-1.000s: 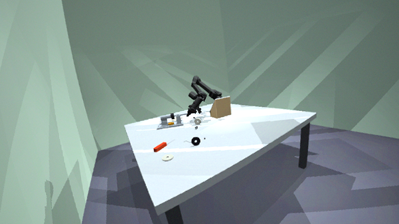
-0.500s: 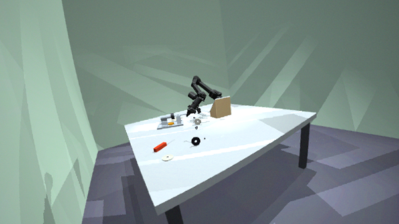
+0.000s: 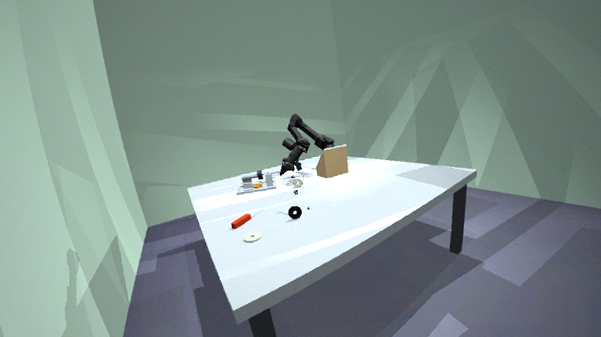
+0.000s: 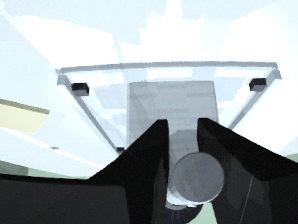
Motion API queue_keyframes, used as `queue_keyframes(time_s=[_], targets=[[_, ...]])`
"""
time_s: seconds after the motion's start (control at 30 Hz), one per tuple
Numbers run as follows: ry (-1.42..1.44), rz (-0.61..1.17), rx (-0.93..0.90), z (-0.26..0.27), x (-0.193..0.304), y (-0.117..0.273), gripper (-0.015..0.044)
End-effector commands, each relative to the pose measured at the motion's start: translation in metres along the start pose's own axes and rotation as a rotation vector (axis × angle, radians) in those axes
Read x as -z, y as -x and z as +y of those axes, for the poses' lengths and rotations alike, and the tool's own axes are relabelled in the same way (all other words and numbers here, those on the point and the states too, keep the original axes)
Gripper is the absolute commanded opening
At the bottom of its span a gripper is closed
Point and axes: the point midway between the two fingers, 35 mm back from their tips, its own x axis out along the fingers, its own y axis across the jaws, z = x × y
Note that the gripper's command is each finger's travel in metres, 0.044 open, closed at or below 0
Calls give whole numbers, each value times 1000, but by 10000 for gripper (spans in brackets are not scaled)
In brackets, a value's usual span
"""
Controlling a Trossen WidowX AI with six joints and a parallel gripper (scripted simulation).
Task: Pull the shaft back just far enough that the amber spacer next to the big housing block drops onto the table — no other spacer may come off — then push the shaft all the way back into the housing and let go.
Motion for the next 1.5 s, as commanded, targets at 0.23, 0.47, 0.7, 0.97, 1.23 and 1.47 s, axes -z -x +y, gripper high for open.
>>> queue_keyframes(time_s=[0.23, 0.47, 0.7, 0.97, 1.23, 1.47], targets=[[-7, 11, -5, 1, 8, -5, 0], [-7, 11, -5, 1, 10, -6, 0], [-7, 11, -5, 1, 12, -8, 0], [-8, 11, -5, 1, 13, -10, 0], [-8, 11, -5, 1, 15, -11, 0], [-8, 11, -5, 1, 17, -13, 0]])
